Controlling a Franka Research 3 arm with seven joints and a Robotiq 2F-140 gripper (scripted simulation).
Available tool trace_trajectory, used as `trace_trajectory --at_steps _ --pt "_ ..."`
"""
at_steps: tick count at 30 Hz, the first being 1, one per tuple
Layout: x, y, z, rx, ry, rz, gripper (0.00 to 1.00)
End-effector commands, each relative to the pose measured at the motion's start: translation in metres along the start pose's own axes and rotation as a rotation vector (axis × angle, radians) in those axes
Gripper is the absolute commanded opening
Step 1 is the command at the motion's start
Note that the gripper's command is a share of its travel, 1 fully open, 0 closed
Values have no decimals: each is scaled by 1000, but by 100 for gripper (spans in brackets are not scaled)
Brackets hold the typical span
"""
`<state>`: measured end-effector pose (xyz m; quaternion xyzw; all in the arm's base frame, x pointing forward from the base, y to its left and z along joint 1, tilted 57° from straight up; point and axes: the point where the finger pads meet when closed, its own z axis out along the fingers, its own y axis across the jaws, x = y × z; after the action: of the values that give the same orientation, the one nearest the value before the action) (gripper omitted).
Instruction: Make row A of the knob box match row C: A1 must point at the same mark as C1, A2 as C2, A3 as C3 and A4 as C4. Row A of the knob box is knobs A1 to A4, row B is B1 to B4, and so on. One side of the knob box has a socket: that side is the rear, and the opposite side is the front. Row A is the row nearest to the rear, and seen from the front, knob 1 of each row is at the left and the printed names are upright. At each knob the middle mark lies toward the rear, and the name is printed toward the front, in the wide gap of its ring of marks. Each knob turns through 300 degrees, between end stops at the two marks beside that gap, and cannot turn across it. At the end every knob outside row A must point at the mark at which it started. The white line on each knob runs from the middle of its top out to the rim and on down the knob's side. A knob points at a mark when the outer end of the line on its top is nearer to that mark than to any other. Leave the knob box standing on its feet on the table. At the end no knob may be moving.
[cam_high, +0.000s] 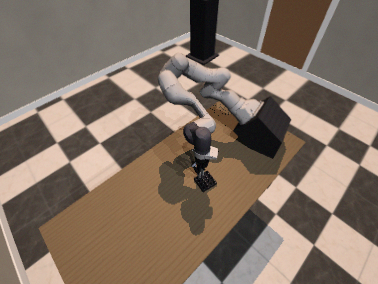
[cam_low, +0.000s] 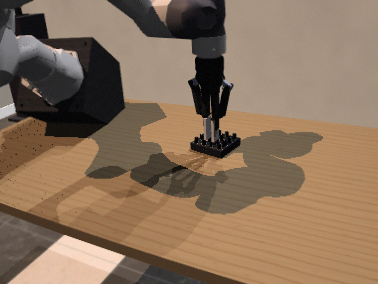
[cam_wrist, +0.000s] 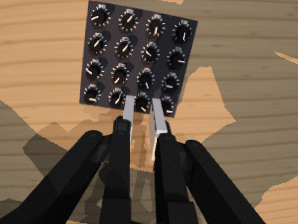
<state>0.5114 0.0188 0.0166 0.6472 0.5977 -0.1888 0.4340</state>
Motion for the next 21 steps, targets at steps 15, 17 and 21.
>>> trace_trajectory --at_steps 15,17,21 --pt "0 2 10 -1 0 2 12" --pt "0 2 12 -1 0 2 12" --pt "0 2 14 -1 0 2 12"
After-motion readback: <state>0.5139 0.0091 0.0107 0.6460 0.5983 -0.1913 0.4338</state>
